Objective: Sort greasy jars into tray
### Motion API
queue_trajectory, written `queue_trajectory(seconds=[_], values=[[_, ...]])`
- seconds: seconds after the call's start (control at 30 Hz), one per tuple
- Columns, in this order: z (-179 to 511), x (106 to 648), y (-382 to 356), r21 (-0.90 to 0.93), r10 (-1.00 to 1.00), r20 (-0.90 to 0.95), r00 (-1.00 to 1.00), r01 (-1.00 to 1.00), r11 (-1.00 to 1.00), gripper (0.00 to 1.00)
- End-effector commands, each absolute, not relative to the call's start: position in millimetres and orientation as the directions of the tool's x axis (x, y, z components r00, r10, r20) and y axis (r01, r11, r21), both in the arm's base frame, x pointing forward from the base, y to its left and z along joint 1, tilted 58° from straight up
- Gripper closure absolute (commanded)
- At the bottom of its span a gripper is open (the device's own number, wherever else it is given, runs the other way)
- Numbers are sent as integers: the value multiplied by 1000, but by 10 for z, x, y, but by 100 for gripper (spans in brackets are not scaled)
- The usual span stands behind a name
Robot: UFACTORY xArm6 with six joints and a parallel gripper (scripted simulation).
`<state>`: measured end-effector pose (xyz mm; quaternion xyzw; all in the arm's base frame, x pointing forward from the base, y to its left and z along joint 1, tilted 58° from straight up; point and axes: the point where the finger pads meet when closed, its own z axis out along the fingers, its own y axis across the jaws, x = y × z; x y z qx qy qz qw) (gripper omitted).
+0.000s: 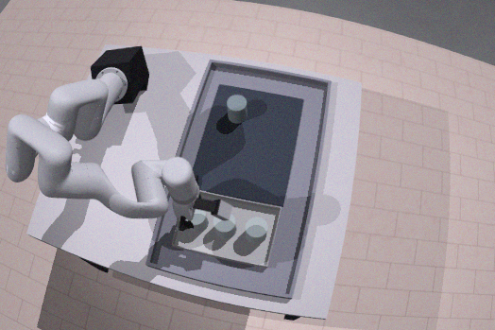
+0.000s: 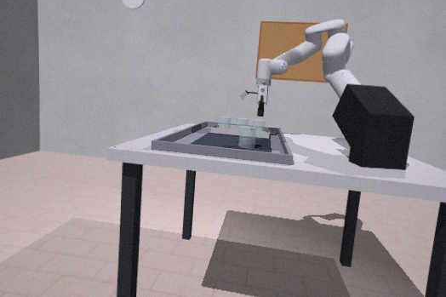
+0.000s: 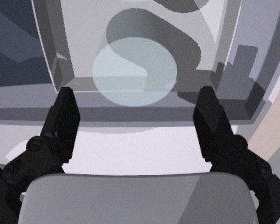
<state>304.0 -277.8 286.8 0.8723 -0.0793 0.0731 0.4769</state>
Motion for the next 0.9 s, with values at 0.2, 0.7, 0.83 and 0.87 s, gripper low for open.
queue_trajectory(seconds=[0.2,0.7,0.83,0.87], values=[[3064,3025,-2480,821,-69,204,976,-209,-531,0],[3126,3019,-2381,821,-69,204,976,-209,-531,0],[3126,3019,-2381,821,-69,204,976,-209,-531,0],[3126,3019,-2381,821,-69,204,976,-209,-531,0]])
